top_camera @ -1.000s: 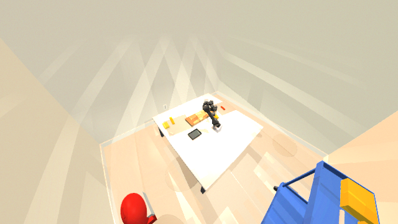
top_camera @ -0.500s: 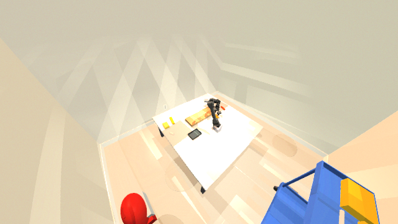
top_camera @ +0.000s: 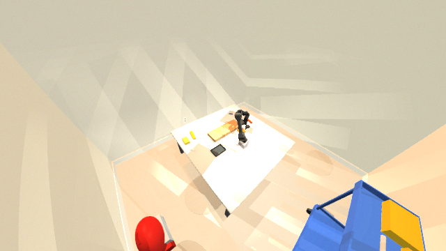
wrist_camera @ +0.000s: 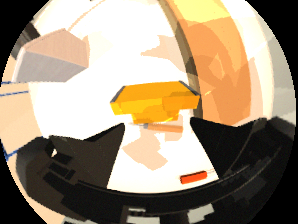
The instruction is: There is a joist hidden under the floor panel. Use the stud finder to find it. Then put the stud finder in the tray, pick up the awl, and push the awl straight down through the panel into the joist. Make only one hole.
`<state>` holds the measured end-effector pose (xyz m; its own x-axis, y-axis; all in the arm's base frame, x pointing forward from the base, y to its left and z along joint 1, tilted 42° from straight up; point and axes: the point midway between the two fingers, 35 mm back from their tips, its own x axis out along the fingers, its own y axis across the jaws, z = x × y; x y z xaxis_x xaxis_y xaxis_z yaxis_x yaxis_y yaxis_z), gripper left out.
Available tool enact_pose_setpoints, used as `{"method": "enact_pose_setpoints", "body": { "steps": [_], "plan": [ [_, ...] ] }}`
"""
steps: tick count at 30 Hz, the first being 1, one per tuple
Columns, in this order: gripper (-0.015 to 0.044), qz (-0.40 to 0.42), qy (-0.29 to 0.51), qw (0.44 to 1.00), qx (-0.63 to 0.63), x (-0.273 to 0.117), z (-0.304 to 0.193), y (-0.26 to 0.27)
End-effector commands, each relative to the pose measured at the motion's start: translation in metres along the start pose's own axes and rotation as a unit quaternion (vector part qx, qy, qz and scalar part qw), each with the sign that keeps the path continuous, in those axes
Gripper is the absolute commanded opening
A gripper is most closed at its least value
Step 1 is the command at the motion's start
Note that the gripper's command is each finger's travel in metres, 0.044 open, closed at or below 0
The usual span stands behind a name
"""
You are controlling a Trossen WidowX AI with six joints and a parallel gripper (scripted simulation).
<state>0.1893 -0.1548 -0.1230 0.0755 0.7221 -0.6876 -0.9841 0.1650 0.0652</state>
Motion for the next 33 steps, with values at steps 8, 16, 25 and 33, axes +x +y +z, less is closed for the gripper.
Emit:
{"method": "enact_pose_setpoints", "body": {
  "steps": [8,16,25,33],
  "plan": [
    [0.0440,0.000,-0.003,1.000,-0.001,0.018,-0.002,0.000],
    [0.0440,0.000,-0.003,1.000,-0.002,0.031,-0.003,0.000],
    [0.0440,0.000,-0.004,1.000,-0.002,0.046,-0.004,0.000],
    [0.0413,0.000,-0.004,1.000,-0.002,0.049,-0.004,0.001]
  ]
}}
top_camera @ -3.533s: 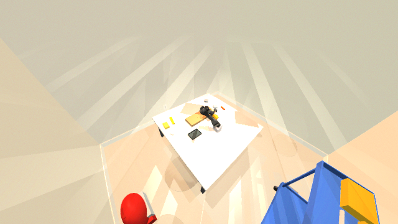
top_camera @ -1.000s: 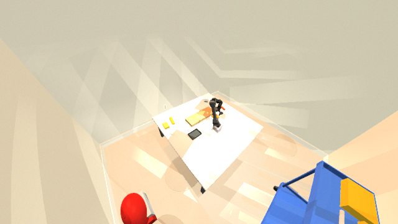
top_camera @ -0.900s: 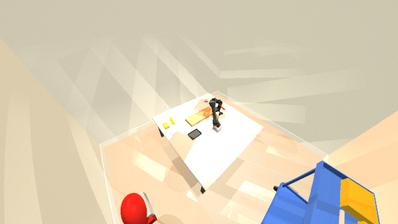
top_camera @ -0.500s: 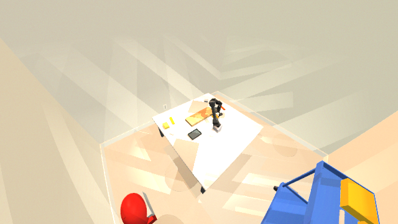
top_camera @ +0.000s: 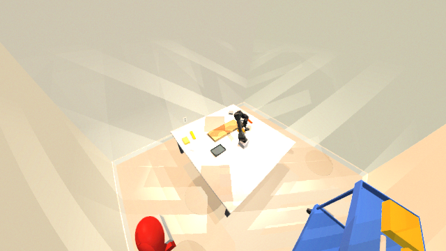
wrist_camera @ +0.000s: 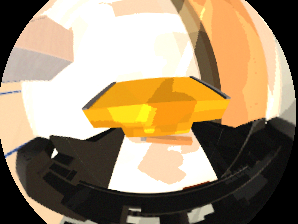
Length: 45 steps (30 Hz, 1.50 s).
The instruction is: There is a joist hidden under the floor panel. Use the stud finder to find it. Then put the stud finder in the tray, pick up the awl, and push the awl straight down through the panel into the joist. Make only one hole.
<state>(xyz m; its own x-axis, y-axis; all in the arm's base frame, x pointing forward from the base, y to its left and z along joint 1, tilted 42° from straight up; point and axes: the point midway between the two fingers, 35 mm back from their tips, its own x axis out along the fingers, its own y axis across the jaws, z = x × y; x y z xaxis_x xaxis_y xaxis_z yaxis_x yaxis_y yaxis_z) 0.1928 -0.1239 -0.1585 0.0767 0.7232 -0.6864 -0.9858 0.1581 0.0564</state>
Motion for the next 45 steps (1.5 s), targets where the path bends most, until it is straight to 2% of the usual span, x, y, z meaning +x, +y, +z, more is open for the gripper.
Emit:
{"method": "enact_pose_setpoints", "body": {
  "steps": [1,11,24,37,45],
  "plan": [
    [0.0407,0.000,-0.003,1.000,0.004,0.002,0.000,0.001],
    [0.0340,0.000,-0.003,1.000,0.004,0.002,0.000,0.001],
    [0.0000,0.000,-0.002,1.000,0.004,-0.023,0.002,0.000],
    [0.0000,0.001,-0.002,1.000,0.004,-0.056,0.005,0.001],
    [0.0000,0.001,0.002,1.000,0.005,-0.057,0.006,0.001]
  ]
}}
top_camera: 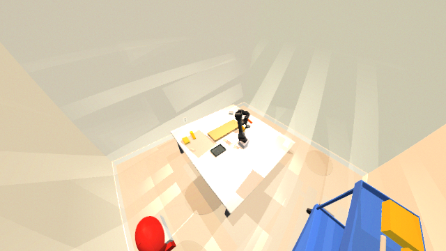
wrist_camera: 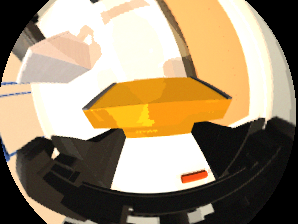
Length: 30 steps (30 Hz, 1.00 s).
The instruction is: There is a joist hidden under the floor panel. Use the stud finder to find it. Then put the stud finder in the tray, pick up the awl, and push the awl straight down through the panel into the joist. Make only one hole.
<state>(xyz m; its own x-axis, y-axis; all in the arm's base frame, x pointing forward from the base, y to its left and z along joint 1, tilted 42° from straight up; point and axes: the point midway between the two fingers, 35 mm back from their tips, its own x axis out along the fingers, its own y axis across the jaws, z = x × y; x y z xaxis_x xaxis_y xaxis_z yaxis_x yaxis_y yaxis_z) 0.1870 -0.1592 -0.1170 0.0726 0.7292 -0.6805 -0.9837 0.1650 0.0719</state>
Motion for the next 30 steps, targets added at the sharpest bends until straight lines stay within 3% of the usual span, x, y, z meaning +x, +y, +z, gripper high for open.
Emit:
{"method": "enact_pose_setpoints", "body": {
  "steps": [1,30],
  "plan": [
    [0.0000,-0.001,0.008,1.000,-0.003,-0.0028,0.0005,-0.0012],
    [0.0000,0.003,0.080,0.997,0.000,0.0023,0.0047,-0.0001]
  ]
}}
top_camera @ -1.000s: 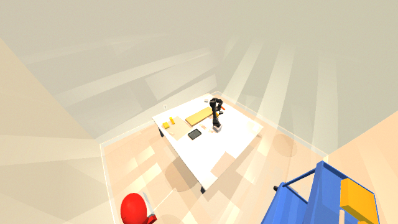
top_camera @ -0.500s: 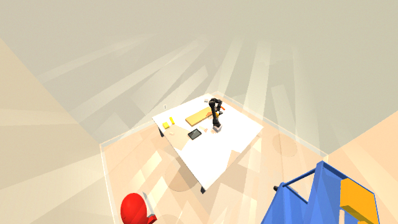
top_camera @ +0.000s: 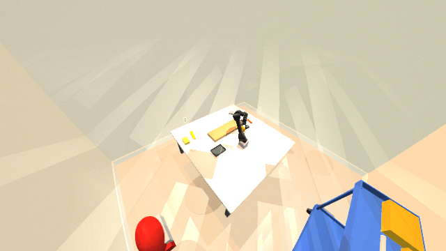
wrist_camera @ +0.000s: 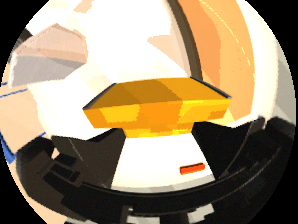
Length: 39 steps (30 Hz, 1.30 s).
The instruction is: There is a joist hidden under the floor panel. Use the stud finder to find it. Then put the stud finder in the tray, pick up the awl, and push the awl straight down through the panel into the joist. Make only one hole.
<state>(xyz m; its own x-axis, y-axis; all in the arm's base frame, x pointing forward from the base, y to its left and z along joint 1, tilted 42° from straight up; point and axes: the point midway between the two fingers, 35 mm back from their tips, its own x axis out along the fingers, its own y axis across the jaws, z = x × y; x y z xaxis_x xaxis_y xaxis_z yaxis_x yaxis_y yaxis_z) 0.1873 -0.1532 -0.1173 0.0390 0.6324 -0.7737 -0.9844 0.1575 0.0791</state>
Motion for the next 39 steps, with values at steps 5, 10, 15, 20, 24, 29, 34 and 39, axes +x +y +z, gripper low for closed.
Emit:
{"method": "enact_pose_setpoints", "body": {
  "steps": [5,10,15,20,24,29,34,39],
  "plan": [
    [0.0000,-0.001,0.026,1.000,0.001,-0.0020,0.0016,-0.0007],
    [0.0000,0.000,0.042,0.999,0.001,-0.0015,0.0025,-0.0006],
    [0.0000,0.000,0.057,0.998,0.001,-0.0012,0.0034,-0.0006],
    [0.0000,-0.001,0.073,0.997,0.002,-0.0010,0.0043,-0.0006],
    [0.0000,-0.001,0.085,0.996,0.002,-0.0009,0.0051,-0.0007],
    [0.0000,0.000,0.093,0.996,0.002,-0.0005,0.0055,-0.0006],
    [0.0000,0.001,0.111,0.994,0.002,0.0001,0.0065,-0.0006],
    [0.0000,0.001,0.128,0.992,0.002,0.0005,0.0075,-0.0006]
  ]
}}
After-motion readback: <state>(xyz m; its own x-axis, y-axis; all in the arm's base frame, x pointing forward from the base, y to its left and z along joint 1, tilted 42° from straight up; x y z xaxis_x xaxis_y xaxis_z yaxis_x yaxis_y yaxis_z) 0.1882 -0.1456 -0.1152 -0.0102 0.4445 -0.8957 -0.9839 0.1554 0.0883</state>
